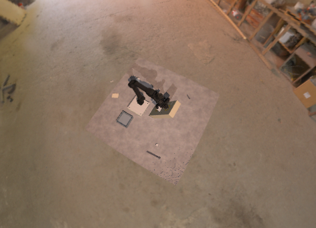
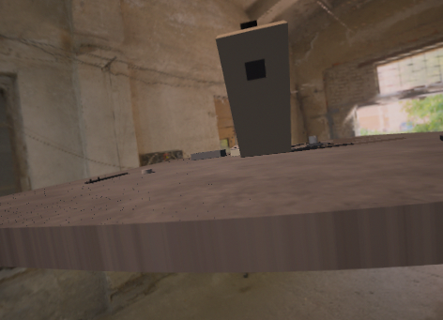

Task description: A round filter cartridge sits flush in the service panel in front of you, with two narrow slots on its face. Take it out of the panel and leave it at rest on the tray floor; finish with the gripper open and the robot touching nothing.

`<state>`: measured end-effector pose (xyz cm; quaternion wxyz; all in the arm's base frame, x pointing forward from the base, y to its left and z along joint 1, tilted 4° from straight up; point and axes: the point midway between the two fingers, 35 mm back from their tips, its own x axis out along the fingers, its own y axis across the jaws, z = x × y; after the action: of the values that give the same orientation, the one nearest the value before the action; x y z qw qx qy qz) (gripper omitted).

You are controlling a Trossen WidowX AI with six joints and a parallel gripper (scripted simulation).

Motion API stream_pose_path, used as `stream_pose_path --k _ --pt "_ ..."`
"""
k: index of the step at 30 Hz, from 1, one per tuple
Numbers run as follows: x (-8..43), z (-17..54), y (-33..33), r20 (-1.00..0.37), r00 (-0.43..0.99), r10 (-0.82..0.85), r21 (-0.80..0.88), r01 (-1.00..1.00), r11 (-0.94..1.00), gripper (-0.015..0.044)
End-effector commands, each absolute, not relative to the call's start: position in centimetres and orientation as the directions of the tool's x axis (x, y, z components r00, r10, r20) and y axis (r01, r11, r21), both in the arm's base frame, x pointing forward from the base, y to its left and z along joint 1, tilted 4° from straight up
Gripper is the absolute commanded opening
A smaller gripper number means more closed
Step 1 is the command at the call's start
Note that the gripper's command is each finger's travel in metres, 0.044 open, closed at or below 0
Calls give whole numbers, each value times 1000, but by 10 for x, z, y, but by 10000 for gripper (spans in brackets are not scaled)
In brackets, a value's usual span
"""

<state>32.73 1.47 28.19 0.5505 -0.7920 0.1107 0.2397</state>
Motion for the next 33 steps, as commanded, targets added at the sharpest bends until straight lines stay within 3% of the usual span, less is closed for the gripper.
stream_pose_path --k 1,12,33 --pt "324 284 14 -502 860 88 -818 -440 -370 0" --pt "266 319 7 -507 858 83 -815 -446 -371 0" --pt "243 271 7 -509 857 83 -814 -448 -371 0"
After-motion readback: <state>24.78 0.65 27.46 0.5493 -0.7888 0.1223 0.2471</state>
